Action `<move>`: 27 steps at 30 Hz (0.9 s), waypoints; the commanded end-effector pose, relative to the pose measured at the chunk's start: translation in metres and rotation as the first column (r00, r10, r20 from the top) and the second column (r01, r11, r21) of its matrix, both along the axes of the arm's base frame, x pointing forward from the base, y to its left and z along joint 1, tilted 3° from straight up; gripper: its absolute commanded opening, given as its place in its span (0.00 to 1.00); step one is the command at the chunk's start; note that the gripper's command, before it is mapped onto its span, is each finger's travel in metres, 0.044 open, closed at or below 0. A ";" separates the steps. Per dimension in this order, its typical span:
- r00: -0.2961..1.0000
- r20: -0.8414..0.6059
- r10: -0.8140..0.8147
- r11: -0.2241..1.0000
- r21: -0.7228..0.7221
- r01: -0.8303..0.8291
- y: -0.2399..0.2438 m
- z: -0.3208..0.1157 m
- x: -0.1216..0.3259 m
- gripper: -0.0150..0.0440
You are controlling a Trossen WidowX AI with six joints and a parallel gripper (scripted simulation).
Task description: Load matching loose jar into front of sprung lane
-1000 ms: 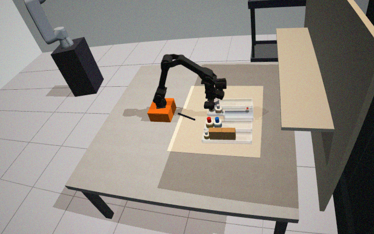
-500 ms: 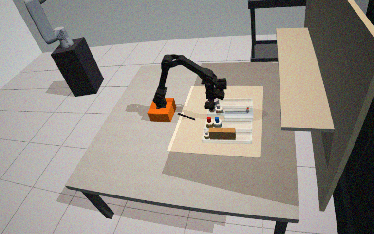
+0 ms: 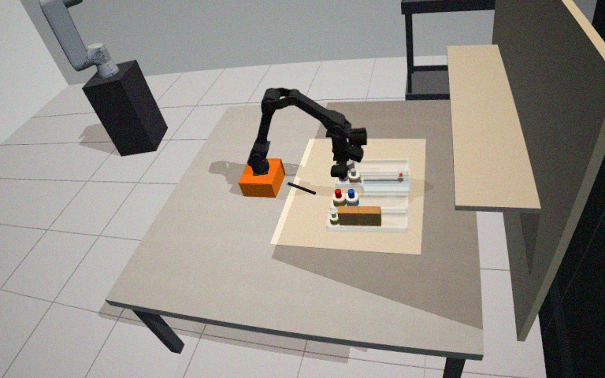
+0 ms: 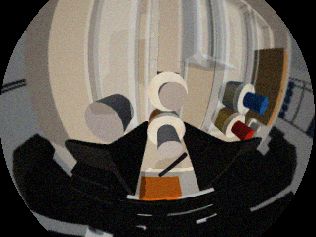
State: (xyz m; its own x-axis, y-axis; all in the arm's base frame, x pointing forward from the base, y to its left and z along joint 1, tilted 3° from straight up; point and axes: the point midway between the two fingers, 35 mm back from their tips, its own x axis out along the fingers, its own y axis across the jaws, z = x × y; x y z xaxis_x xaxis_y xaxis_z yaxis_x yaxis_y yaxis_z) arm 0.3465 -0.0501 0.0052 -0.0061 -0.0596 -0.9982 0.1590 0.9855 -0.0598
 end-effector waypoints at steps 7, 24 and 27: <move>1.000 0.029 0.004 1.000 -0.004 -0.004 -0.001 -0.002 0.007 0.25; 1.000 0.029 0.004 1.000 -0.004 -0.004 -0.001 -0.007 0.006 0.25; 1.000 0.029 0.004 1.000 -0.004 -0.004 -0.001 -0.007 0.006 0.25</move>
